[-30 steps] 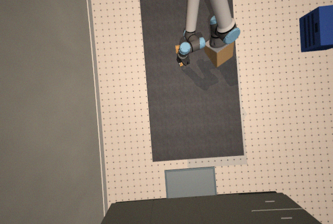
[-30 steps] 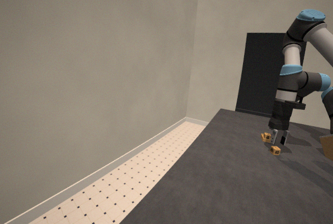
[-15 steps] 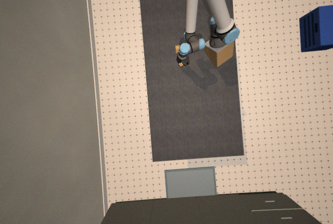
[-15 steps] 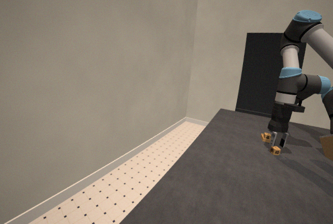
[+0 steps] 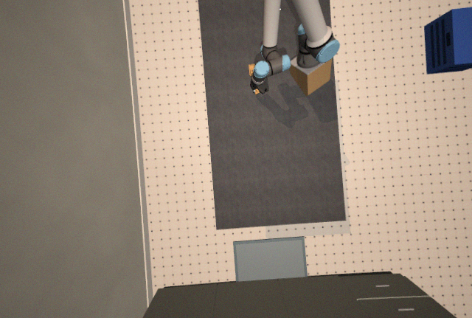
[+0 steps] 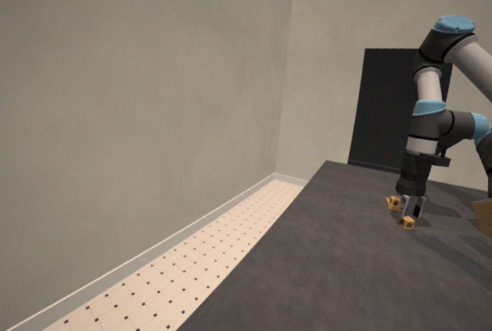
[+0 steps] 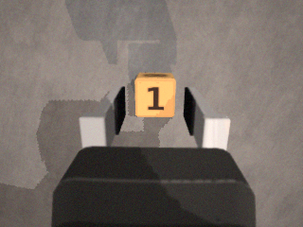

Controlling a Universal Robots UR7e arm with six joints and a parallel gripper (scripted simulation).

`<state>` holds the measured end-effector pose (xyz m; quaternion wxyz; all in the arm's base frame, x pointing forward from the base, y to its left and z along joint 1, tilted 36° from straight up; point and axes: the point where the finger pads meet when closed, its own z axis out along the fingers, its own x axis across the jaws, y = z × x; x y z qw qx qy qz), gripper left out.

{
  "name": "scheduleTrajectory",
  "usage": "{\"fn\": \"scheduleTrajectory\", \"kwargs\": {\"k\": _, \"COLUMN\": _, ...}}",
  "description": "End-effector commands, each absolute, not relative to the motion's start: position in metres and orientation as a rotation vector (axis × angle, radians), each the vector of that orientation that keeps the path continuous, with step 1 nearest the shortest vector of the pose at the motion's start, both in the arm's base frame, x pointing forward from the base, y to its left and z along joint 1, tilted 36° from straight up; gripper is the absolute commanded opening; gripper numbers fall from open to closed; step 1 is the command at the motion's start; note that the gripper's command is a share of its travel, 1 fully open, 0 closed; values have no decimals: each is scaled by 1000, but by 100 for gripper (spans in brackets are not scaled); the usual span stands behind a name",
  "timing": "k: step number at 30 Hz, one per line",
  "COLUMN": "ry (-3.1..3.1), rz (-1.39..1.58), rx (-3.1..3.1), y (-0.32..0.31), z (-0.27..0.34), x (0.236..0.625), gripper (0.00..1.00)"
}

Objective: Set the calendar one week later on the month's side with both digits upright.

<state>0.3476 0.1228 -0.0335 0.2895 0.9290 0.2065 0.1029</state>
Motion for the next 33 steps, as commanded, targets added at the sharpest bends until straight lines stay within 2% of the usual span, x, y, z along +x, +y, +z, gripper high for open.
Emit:
{"fn": "scheduleTrajectory", "kwargs": {"k": 1, "ry": 551, "rz": 276, "rx": 2479, "y": 123, "z": -33, "x": 348, "gripper": 87}}
{"fn": "scheduleTrajectory", "kwargs": {"k": 33, "ry": 551, "rz": 276, "rx": 2479, "y": 127, "z": -26, "x": 345, "gripper": 87}}
